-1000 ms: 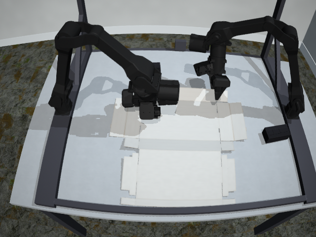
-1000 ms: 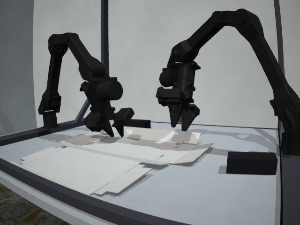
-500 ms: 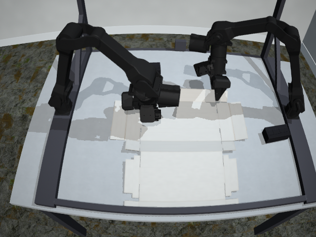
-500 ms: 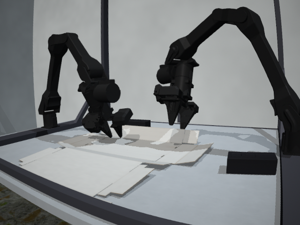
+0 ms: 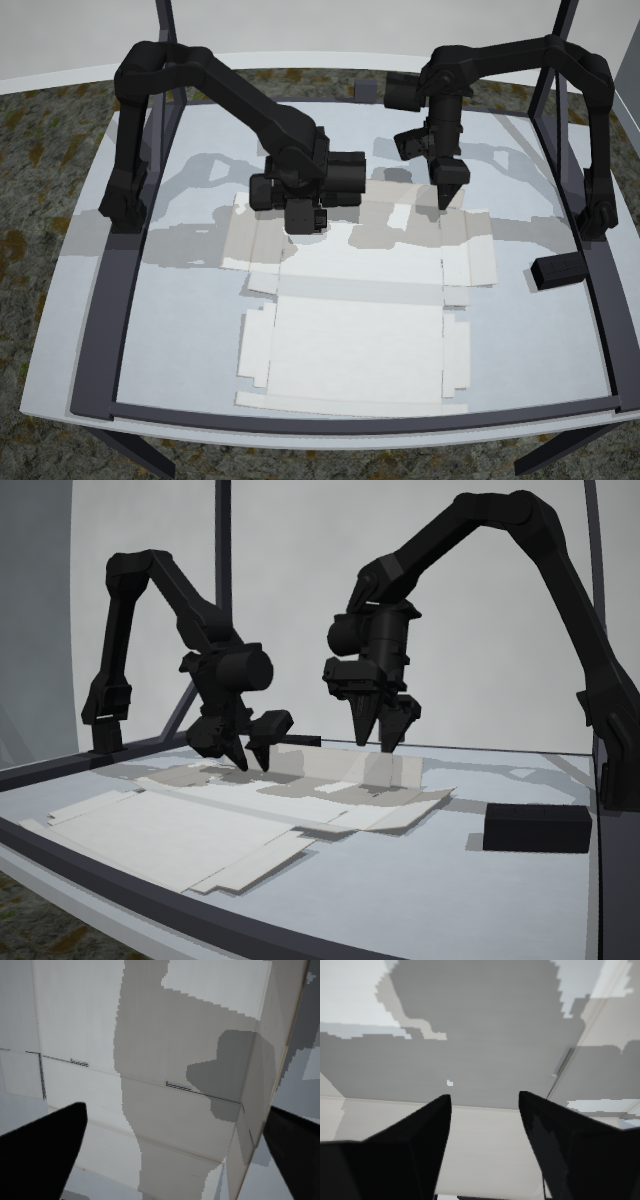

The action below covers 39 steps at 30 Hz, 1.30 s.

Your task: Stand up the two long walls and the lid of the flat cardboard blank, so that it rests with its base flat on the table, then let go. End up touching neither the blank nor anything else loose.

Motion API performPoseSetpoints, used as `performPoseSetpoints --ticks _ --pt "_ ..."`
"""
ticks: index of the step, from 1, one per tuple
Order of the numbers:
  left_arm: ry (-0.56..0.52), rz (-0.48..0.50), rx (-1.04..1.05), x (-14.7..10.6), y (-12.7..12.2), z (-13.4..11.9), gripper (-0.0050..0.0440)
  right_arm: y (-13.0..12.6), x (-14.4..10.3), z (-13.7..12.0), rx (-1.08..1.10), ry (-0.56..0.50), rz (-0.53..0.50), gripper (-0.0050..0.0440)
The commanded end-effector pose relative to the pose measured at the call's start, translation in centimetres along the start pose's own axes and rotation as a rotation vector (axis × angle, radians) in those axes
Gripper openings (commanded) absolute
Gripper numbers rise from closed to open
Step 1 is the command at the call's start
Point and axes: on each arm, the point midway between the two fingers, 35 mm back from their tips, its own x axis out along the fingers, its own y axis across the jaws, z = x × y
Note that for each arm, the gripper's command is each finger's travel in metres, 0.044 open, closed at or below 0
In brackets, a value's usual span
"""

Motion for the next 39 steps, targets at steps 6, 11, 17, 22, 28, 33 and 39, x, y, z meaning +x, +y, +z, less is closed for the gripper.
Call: performPoseSetpoints --ticks 6,11,17,22,28,33,39 --pt "-0.031 0.019 -0.029 -0.9 2.3 0.3 0.0402 -1.9 1.3 3.8 0.056 -0.058 -0.061 0.0197" --pt "-0.031 0.018 -0.029 -1.3 1.6 0.3 0.0402 -2.0 1.2 4.3 0.054 -0.056 -0.060 0.0197" --pt "-0.031 0.018 -0.028 -1.5 1.0 0.4 0.0402 -1.8 0.7 5.1 0.047 -0.054 -0.050 0.0197" --pt "-0.031 0.018 -0.028 -1.5 1.0 0.5 0.0402 -1.0 0.5 4.0 0.002 -0.003 -0.055 0.0197" --pt "-0.031 0.013 -0.028 -3.2 -1.8 0.8 0.0402 -0.8 0.7 3.0 -0.005 0.007 -0.058 0.0197" --pt "-0.031 0.012 -0.028 -5.1 -5.1 0.7 0.0402 -0.8 0.7 2.2 -0.002 0.006 -0.060 0.0197" --pt "-0.031 0.012 -0.028 -5.7 -6.0 0.6 0.0354 -0.6 0.1 0.7 -0.002 0.010 -0.061 0.0245"
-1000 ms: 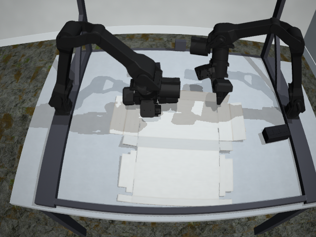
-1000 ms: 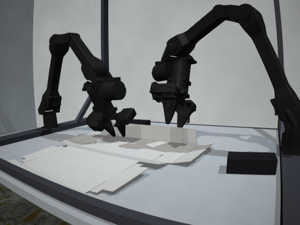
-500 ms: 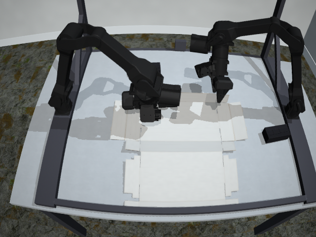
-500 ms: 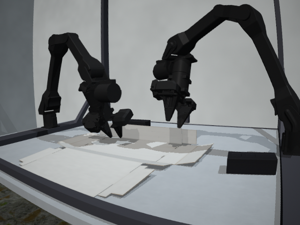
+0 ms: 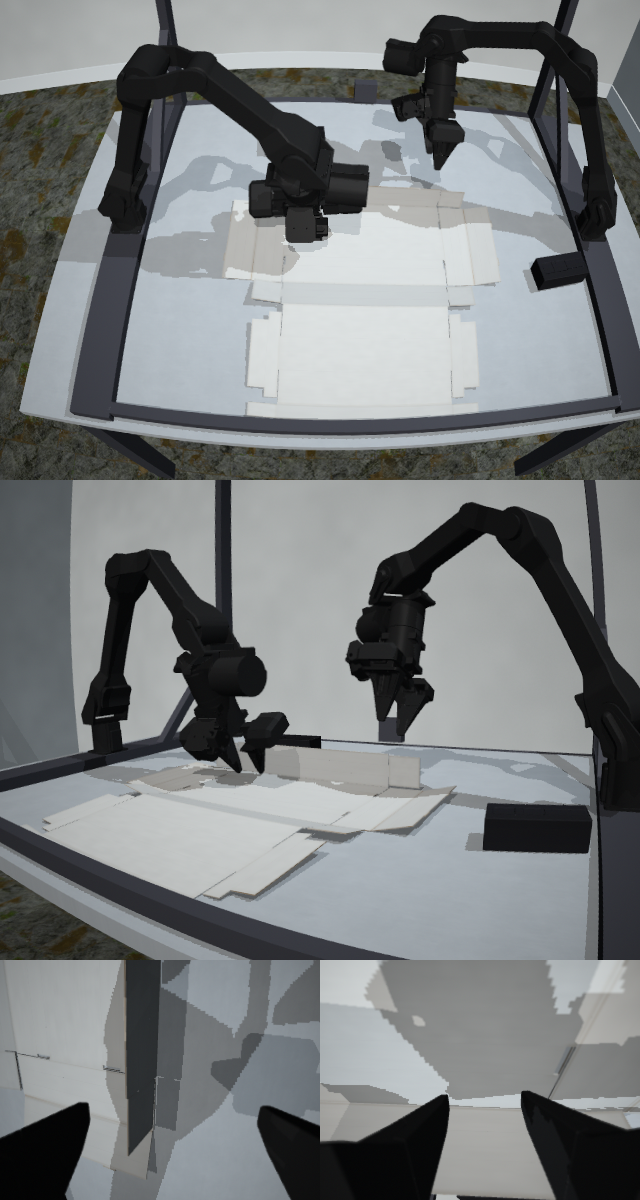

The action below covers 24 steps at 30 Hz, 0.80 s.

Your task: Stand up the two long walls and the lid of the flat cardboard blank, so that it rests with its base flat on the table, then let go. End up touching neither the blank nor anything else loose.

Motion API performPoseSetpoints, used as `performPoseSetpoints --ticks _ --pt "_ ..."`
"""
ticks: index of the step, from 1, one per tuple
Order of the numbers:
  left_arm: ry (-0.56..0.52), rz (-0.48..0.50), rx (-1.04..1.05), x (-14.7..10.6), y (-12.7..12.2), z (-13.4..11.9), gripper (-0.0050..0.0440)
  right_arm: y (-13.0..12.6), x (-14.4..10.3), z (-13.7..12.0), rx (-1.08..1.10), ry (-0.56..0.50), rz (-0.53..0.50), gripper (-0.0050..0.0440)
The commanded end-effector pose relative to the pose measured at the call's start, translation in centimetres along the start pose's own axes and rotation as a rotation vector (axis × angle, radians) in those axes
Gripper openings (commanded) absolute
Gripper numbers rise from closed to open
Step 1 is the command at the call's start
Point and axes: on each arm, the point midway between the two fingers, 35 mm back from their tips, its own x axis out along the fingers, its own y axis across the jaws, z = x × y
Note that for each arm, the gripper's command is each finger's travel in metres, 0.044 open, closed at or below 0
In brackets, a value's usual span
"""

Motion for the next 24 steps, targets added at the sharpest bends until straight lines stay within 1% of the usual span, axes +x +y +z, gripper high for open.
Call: performPoseSetpoints --ticks 1,3,6,8,10,11,17,24 --pt "-0.004 -0.005 -0.024 -0.9 -0.3 0.4 0.0330 -0.3 0.2 -0.8 0.006 -0.013 -0.041 0.0269" --pt "-0.004 -0.005 -0.024 -0.9 -0.3 0.4 0.0282 0.1 -1.5 -1.4 0.012 -0.021 -0.040 0.0317" --pt "-0.004 -0.005 -0.024 -0.9 -0.3 0.4 0.0210 0.9 -5.2 -2.7 0.019 -0.039 -0.029 0.0389" --pt "-0.004 -0.005 -0.024 -0.9 -0.3 0.4 0.0210 0.9 -5.2 -2.7 0.019 -0.039 -0.029 0.0389" --pt "-0.004 -0.005 -0.024 -0.9 -0.3 0.4 0.0162 0.8 -7.0 -3.5 0.030 -0.046 -0.038 0.0437" --pt "-0.004 -0.005 -0.024 -0.9 -0.3 0.4 0.0138 0.7 -7.4 -3.6 0.032 -0.048 -0.040 0.0437" --pt "-0.004 -0.005 -0.024 -0.9 -0.3 0.4 0.0000 0.7 -7.4 -3.6 0.032 -0.048 -0.040 0.0437" --pt "-0.004 -0.005 -0.024 -0.9 -0.3 0.4 0.0000 0.7 -7.4 -3.6 0.032 -0.048 -0.040 0.0437"
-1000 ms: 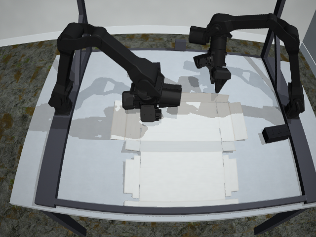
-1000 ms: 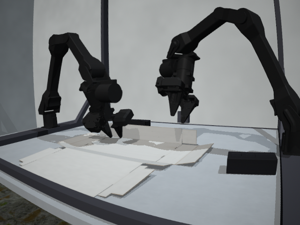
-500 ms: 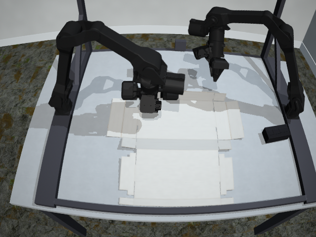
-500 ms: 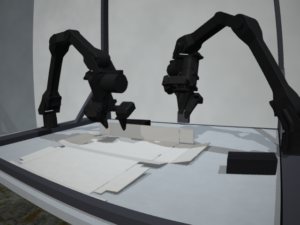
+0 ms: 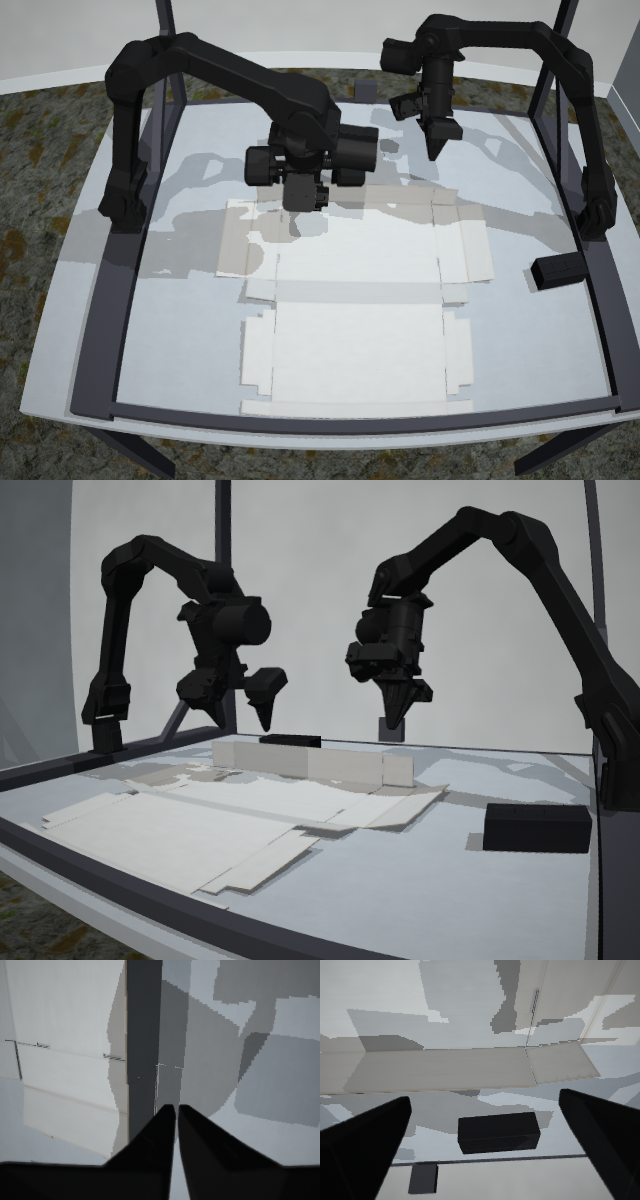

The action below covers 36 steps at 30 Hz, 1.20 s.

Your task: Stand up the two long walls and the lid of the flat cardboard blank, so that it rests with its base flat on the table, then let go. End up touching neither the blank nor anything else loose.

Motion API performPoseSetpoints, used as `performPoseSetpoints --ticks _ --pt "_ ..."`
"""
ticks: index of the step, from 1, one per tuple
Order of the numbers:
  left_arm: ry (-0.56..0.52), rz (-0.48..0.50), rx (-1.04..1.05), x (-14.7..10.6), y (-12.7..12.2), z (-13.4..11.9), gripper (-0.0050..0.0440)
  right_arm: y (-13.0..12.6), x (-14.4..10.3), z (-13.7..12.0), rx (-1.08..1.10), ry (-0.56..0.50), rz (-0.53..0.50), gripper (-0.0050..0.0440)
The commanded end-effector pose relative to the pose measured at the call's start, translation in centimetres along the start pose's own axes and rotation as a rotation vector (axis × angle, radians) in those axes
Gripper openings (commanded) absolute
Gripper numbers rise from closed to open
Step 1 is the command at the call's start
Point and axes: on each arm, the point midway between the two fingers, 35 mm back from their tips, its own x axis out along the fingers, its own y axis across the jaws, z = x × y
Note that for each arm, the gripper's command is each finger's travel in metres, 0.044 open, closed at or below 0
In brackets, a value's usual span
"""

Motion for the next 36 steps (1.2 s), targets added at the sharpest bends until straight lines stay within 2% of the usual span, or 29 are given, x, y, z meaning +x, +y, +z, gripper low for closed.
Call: performPoseSetpoints --ticks 1,4,8,9,16,18,20,33,35,36 --pt "-0.019 -0.014 -0.014 -0.8 0.2 0.2 0.0000 0.4 -1.0 -0.3 -0.010 -0.007 0.029 0.0437" --pt "-0.019 -0.014 -0.014 -0.8 0.2 0.2 0.0000 0.4 -1.0 -0.3 -0.010 -0.007 0.029 0.0437" --pt "-0.019 -0.025 -0.054 -0.6 0.6 0.4 0.0098 -0.3 -1.0 -0.6 -0.150 -0.018 0.020 0.0437" --pt "-0.017 -0.032 -0.079 -0.4 0.8 0.5 0.0102 -0.6 -1.1 -0.7 -0.228 -0.027 0.017 0.0437" --pt "-0.002 -0.071 -0.217 0.4 1.9 1.0 0.0102 -2.4 -1.6 -1.5 -0.603 -0.068 -0.010 0.0437" --pt "-0.002 -0.071 -0.217 0.4 1.9 1.0 0.0102 -2.4 -1.6 -1.5 -0.603 -0.068 -0.010 0.0437" --pt "0.004 -0.084 -0.266 0.6 2.3 1.2 0.0102 -3.1 -1.8 -1.7 -0.759 -0.081 -0.024 0.0437" --pt "0.028 -0.136 -0.464 1.8 3.9 1.9 0.0102 -5.8 -2.5 -2.4 -1.370 -0.118 -0.098 0.0437" --pt "0.028 -0.136 -0.464 1.8 3.9 1.9 0.0102 -5.8 -2.5 -2.4 -1.370 -0.118 -0.098 0.0437" --pt "0.030 -0.140 -0.479 1.9 4.0 1.9 0.0102 -6.0 -2.5 -2.4 -1.471 -0.118 -0.109 0.0437"
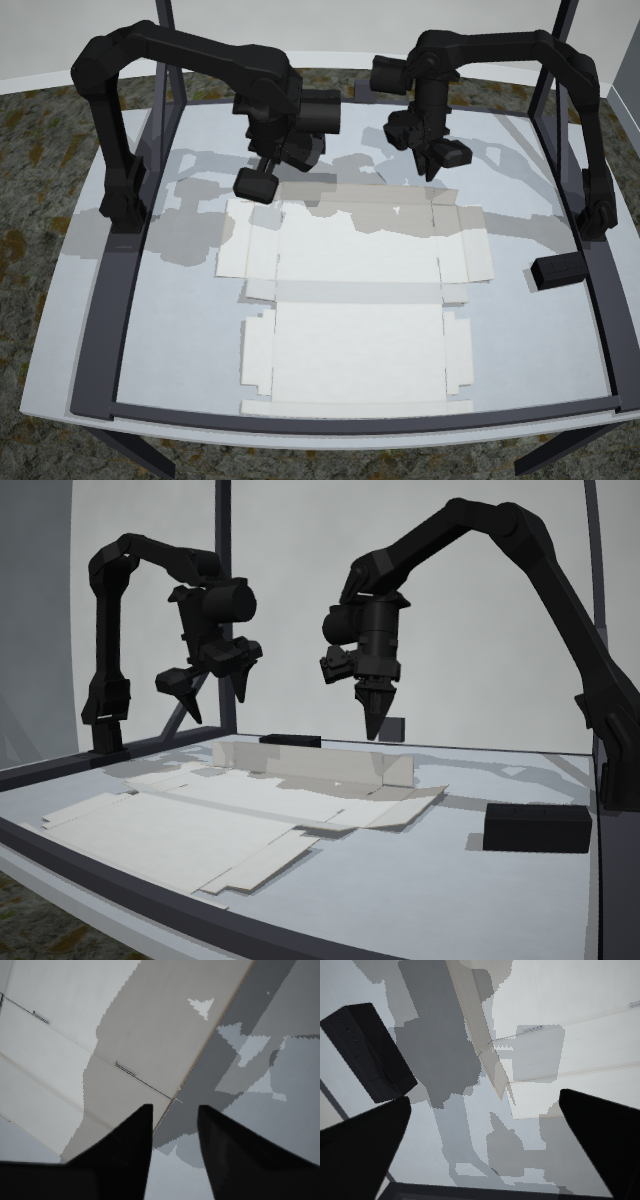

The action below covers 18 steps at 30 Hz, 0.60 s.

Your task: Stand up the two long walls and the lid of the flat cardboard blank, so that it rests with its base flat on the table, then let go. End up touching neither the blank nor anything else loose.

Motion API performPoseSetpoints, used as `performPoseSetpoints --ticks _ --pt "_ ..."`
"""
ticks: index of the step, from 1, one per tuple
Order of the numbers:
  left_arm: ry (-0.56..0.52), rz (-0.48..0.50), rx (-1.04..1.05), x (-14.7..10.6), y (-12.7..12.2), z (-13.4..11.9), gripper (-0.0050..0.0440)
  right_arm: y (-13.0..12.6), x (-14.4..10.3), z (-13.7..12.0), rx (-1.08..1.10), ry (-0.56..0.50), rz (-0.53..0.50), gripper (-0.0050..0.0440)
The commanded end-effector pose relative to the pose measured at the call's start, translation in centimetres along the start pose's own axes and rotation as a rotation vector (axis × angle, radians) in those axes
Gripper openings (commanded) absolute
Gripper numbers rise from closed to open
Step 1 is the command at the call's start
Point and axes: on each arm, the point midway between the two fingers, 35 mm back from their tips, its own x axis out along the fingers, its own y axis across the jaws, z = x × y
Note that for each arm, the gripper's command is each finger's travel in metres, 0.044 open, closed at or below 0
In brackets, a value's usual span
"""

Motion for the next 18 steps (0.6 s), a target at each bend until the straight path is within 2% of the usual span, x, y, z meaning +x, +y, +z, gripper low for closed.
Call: performPoseSetpoints --ticks 1,14,16,18 --pt "-0.010 -0.041 -0.083 -0.6 0.6 0.6 0.0102 0.0 -0.7 -1.2 -0.234 -0.018 -0.017 0.0437" --pt "0.021 -0.087 -0.283 0.4 1.9 1.9 0.0102 -0.5 -1.2 -4.0 -0.844 -0.001 -0.082 0.0437" --pt "0.021 -0.087 -0.283 0.4 1.9 1.9 0.0102 -0.5 -1.2 -4.0 -0.844 -0.001 -0.082 0.0437" --pt "0.032 -0.096 -0.334 0.7 2.2 2.1 0.0102 -0.7 -1.3 -4.6 -0.998 0.009 -0.097 0.0437"
